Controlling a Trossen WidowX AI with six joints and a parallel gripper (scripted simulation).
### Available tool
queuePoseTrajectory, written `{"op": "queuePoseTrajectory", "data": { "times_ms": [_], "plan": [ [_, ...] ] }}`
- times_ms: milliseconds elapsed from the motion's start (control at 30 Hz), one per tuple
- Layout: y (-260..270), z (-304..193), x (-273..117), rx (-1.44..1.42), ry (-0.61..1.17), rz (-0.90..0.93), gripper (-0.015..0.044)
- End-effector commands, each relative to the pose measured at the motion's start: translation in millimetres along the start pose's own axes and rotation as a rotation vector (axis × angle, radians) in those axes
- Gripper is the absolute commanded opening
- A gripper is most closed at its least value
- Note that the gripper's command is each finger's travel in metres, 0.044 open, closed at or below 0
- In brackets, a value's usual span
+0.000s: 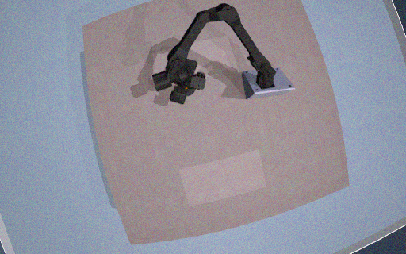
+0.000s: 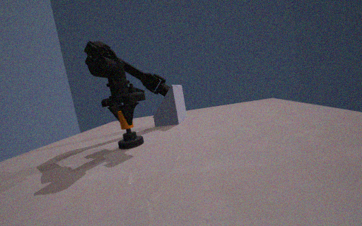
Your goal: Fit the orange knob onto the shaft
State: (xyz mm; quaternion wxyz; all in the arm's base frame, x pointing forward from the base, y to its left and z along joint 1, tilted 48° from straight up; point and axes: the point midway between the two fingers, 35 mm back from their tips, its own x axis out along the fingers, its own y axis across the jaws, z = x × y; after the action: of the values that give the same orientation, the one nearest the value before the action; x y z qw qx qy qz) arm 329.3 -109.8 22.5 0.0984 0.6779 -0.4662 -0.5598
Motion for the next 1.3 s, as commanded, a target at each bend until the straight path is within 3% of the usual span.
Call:
{"op": "queuePoseTrajectory", "data": {
  "times_ms": [0,1133,1267],
  "plan": [
    [1,1,1,-0.007,0.001,0.001,0.0],
    [0,2,18,0.005,-0.002,0.0,0.0],
    [0,2,18,0.005,-0.002,0.0,0.0105]
  ]
}}
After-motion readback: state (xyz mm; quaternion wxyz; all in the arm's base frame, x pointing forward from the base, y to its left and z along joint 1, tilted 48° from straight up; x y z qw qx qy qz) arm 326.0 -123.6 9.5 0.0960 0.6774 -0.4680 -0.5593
